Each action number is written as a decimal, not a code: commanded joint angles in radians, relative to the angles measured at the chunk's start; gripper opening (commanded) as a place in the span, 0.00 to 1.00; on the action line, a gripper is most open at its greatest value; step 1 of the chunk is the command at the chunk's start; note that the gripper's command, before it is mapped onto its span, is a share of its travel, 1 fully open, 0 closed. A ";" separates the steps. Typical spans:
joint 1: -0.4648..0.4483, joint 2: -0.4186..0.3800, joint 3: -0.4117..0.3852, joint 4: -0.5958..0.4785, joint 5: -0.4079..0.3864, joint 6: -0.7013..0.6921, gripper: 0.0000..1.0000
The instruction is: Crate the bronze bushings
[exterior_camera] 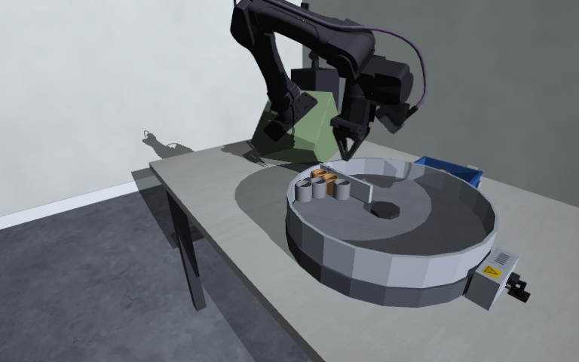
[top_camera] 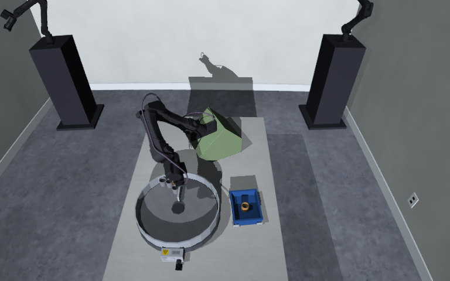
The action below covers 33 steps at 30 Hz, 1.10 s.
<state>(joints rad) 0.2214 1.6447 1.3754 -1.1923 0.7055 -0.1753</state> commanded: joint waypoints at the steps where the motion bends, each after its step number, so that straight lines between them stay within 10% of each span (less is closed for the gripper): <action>1: -0.025 -0.149 -0.140 0.135 -0.012 -0.136 0.13; 13: -0.116 -0.393 -0.390 0.262 -0.035 -0.287 0.13; 33: -0.109 -0.411 -0.394 0.274 -0.041 -0.298 0.13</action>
<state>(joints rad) 0.1028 1.2636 0.9844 -0.9436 0.6758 -0.4679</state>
